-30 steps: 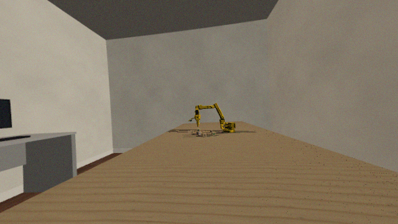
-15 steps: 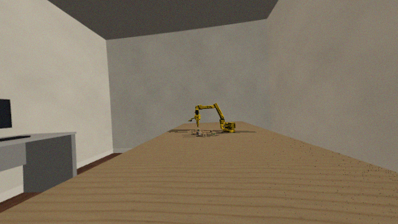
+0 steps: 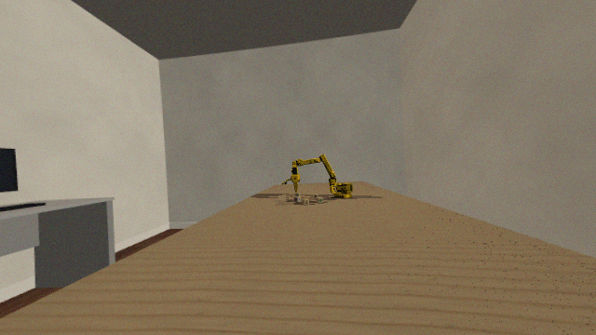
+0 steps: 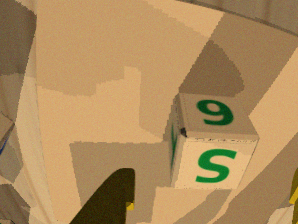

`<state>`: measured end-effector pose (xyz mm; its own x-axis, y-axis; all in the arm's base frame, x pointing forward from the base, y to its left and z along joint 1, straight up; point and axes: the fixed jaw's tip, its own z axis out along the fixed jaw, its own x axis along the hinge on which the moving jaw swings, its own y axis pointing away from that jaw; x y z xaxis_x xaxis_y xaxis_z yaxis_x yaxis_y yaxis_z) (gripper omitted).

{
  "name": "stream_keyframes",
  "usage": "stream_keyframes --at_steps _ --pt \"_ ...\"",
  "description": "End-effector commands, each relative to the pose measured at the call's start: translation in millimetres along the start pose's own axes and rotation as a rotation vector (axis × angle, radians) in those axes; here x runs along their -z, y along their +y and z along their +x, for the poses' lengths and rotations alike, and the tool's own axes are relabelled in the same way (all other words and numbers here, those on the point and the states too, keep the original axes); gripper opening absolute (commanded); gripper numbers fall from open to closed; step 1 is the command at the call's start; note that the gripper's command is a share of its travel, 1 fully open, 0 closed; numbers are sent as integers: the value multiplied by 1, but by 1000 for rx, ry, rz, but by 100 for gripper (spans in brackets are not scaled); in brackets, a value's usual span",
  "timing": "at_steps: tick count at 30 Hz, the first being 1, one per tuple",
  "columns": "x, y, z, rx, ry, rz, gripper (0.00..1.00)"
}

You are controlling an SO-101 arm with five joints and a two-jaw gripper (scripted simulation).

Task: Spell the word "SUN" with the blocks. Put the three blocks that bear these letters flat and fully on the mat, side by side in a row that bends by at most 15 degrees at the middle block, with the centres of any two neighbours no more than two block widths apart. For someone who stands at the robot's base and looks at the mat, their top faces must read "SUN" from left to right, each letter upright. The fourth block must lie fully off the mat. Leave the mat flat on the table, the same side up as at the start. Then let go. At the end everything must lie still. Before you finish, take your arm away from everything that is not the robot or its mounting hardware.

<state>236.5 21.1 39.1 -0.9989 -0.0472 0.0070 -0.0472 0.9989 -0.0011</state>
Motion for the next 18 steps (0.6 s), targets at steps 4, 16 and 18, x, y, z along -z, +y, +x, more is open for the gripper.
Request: stream_keyframes --at_steps 4,16,18 --pt "4 0 -8 4 -87 -2 32" --pt "-5 0 -8 4 -87 -2 32" --pt "-6 0 -8 4 -87 -2 32"
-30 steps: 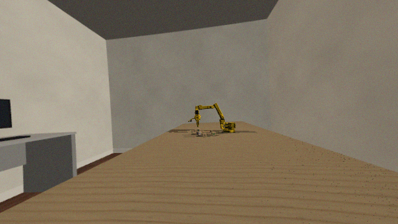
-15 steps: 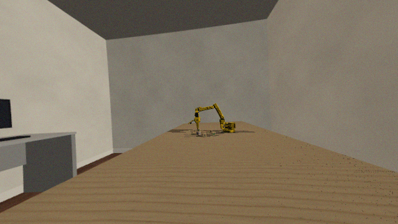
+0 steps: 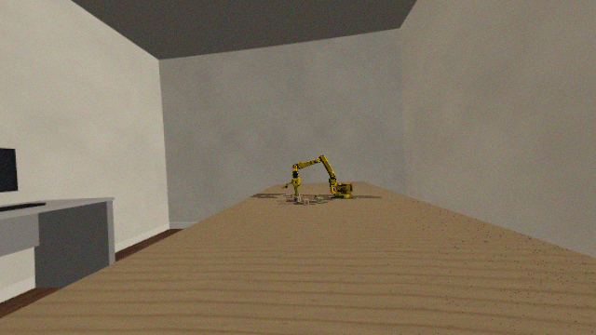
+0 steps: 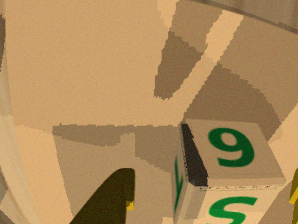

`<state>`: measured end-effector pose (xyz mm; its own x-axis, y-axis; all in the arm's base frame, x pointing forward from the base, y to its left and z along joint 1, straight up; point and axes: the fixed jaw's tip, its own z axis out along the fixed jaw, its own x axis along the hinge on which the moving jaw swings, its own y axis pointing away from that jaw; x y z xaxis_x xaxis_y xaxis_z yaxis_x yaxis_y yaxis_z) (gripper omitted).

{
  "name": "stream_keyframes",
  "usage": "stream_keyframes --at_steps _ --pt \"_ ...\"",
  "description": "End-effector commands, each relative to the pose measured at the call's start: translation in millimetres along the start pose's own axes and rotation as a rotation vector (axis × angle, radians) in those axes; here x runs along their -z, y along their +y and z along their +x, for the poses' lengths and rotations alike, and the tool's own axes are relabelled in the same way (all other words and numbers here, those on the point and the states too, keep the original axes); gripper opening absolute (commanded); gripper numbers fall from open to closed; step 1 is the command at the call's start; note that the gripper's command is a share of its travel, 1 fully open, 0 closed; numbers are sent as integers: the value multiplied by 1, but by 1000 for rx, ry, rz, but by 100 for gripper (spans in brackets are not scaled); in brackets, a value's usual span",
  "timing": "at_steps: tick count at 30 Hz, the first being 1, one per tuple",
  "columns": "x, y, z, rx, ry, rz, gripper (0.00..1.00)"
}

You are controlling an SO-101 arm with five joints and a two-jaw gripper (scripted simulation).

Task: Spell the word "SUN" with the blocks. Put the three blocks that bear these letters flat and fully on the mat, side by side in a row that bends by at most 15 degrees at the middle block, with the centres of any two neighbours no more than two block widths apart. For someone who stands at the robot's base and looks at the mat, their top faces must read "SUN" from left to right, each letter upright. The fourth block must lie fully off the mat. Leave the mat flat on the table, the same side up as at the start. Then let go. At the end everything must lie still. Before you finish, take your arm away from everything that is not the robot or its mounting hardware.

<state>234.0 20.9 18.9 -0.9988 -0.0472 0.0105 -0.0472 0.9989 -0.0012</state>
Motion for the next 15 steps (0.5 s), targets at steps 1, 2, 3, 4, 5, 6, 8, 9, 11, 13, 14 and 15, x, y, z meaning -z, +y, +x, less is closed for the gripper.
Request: stream_keyframes --at_steps 1,2,3,4,5,6,8,9,11,13,14,15 --pt "14 0 -10 4 -91 -2 32" --pt "14 0 -10 4 -91 -2 32" --pt "14 0 -10 4 -91 -2 32" --pt "14 0 -10 4 -91 -2 32" --pt "14 0 -10 4 -91 -2 32" --pt "14 0 -10 4 -91 -2 32" --pt "14 0 -10 4 -91 -2 32" --pt "14 0 -10 4 -91 -2 32" --pt "14 0 -10 4 -91 -2 32" --pt "14 0 -10 4 -91 -2 31" --pt "14 0 -10 4 -91 -2 31" --pt "14 0 -10 4 -91 -2 31"
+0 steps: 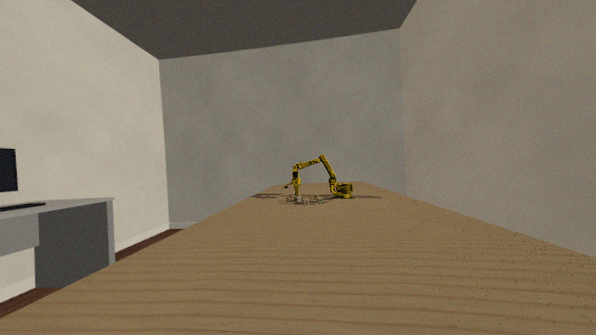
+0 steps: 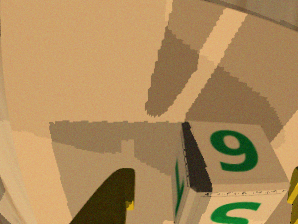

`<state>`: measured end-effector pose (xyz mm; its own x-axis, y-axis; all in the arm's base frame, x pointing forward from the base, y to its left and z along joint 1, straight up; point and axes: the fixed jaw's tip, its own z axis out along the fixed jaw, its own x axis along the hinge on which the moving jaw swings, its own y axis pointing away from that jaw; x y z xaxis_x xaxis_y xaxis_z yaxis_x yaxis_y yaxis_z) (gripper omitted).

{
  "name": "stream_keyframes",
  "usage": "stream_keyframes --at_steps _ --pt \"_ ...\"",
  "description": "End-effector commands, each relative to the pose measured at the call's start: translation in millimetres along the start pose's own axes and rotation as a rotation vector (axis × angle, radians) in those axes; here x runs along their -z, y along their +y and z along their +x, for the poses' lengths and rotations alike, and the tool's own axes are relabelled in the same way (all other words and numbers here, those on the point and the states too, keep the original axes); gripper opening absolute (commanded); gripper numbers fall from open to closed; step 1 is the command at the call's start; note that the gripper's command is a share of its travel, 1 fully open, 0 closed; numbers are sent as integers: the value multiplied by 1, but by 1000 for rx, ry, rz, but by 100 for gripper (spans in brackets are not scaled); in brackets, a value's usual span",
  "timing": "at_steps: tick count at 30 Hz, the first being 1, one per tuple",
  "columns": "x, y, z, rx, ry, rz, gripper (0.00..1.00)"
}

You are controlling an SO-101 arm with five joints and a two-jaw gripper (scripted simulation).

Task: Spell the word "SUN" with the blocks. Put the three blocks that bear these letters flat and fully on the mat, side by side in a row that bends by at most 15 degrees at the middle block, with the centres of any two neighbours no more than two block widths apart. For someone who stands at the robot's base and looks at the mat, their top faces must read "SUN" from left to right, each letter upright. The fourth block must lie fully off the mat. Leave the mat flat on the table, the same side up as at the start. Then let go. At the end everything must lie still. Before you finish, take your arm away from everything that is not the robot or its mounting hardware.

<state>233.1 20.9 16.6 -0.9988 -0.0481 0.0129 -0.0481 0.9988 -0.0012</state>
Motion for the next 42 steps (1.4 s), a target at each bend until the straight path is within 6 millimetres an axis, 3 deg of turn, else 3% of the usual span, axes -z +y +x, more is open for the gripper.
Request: stream_keyframes --at_steps 1,23,42 --pt "17 -1 -11 4 -93 -1 30" --pt "17 -9 -11 4 -93 1 17" --pt "17 -11 -11 4 -93 2 13"
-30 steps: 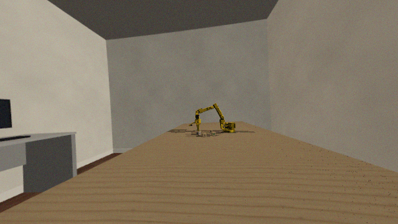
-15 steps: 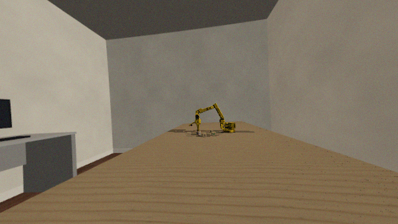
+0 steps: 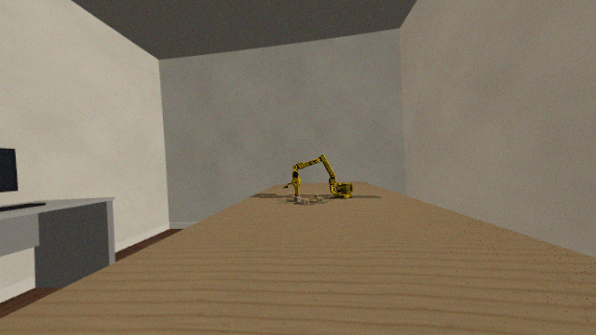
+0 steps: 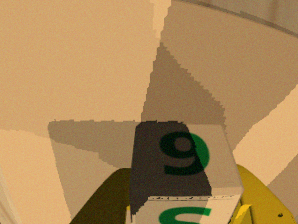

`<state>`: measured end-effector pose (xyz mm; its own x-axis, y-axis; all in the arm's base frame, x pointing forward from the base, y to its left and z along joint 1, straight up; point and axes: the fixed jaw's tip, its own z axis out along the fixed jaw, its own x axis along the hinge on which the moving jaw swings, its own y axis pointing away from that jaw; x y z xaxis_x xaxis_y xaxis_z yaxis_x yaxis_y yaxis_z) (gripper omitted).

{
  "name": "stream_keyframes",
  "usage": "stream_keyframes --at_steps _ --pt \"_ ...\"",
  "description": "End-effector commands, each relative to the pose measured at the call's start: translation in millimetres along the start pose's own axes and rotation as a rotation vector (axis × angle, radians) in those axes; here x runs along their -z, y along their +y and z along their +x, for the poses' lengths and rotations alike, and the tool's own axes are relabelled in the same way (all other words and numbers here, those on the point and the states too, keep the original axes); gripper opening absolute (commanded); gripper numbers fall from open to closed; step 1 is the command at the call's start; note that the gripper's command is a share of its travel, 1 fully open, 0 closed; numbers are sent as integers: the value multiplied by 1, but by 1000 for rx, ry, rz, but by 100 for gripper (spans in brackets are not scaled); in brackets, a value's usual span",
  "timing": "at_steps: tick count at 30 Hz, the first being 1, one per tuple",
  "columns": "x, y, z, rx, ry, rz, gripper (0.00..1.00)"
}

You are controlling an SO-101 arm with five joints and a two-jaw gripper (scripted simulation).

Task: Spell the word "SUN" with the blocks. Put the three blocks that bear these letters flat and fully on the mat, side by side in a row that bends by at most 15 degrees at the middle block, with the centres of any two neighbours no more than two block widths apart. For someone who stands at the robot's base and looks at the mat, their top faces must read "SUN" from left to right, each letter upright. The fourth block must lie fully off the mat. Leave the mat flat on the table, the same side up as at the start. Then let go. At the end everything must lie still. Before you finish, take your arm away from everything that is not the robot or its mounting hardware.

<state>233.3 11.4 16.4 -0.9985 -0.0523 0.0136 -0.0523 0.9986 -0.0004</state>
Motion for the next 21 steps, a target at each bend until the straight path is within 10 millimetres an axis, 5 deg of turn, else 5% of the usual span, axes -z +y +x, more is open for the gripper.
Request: stream_keyframes --at_steps 1,12,21 --pt "17 -2 -12 -1 -94 3 13" --pt "17 -2 -12 -1 -94 3 1" --pt "18 -2 -12 -1 -94 3 0"
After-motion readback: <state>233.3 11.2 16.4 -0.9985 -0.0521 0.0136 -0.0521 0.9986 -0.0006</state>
